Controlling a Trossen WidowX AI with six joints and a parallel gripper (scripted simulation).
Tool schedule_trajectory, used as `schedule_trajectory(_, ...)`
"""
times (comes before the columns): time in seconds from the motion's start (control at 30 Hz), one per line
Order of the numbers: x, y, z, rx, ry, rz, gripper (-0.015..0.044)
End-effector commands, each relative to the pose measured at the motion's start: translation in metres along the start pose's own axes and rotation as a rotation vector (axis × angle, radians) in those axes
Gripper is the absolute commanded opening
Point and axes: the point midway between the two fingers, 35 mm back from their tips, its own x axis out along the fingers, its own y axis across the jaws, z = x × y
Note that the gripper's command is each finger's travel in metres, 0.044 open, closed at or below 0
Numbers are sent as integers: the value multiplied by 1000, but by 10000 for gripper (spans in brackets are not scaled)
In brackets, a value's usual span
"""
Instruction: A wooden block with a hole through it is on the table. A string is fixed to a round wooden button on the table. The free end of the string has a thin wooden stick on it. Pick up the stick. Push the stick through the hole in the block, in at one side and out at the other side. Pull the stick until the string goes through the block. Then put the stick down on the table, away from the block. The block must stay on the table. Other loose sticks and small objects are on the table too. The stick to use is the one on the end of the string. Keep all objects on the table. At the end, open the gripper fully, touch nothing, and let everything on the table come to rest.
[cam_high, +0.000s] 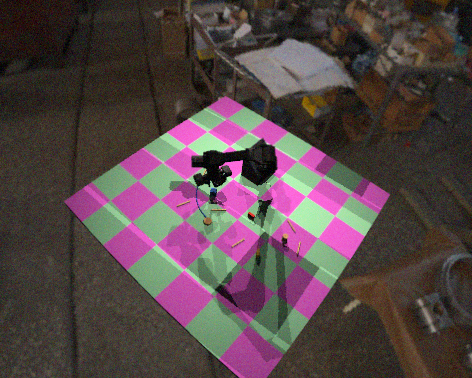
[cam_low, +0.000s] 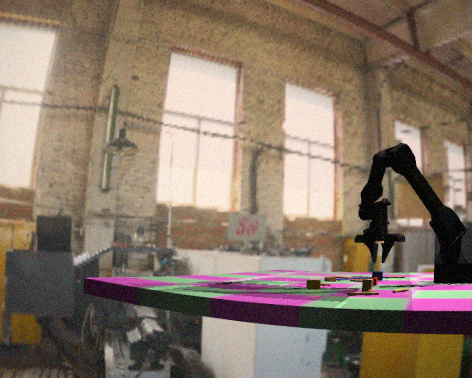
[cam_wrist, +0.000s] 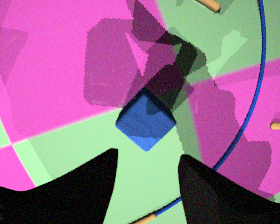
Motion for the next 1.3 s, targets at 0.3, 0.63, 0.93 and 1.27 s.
schedule_trajectory(0.3,0,0,0,0,0,0,0)
schedule_trajectory(0.63,0,0,0,0,0,0,0)
schedule_trajectory(0.93,0,0,0,0,0,0,236)
schedule_trajectory(1.27,0,0,0,0,0,0,29)
